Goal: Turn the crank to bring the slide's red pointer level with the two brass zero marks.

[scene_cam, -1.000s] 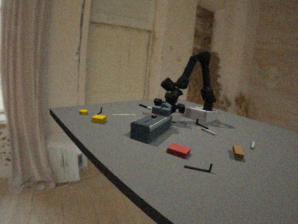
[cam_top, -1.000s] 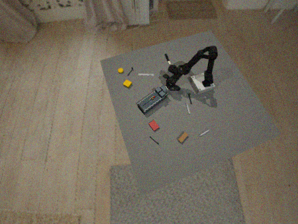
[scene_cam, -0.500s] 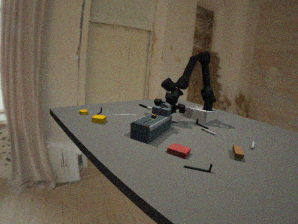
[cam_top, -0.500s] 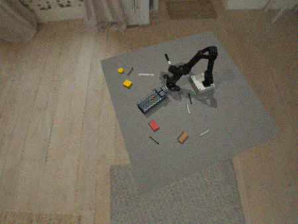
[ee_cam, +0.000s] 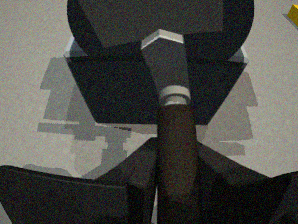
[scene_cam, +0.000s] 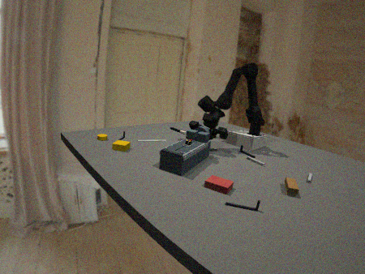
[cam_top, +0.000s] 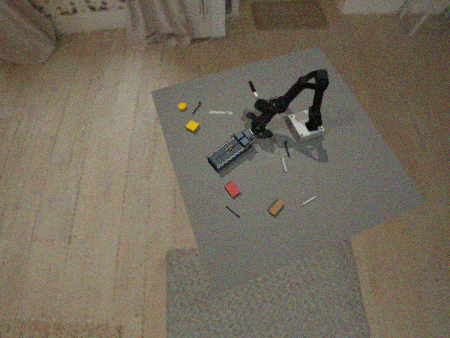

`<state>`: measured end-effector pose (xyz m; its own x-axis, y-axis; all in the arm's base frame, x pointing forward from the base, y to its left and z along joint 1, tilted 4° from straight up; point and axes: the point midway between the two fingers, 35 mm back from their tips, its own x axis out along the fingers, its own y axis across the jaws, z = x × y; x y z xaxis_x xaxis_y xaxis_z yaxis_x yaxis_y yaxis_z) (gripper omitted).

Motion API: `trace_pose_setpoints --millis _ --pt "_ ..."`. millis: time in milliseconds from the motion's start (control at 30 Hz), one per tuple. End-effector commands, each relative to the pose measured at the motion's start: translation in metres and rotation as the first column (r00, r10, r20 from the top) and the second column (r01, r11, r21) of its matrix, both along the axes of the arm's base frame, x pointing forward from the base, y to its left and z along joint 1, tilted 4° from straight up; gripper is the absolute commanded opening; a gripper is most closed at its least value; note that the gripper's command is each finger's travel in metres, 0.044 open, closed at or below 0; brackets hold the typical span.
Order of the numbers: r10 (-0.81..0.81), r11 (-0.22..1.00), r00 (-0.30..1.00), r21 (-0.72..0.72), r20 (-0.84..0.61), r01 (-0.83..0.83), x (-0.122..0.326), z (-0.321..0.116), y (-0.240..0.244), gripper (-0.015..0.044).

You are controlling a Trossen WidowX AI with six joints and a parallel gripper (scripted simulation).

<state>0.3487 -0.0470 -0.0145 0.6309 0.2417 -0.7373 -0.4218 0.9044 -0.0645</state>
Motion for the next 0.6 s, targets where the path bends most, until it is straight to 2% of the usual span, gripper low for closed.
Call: trace_pose_setpoints --millis 0,567 --pt "0.015 1.000 1.000 0.012 -0.013 -0.015 -0.0039 -0.0028 0.0080 0.0000" --pt "0.015 1.000 1.000 0.012 -0.014 -0.015 -0.0053 -0.0017 0.0115 0.0000"
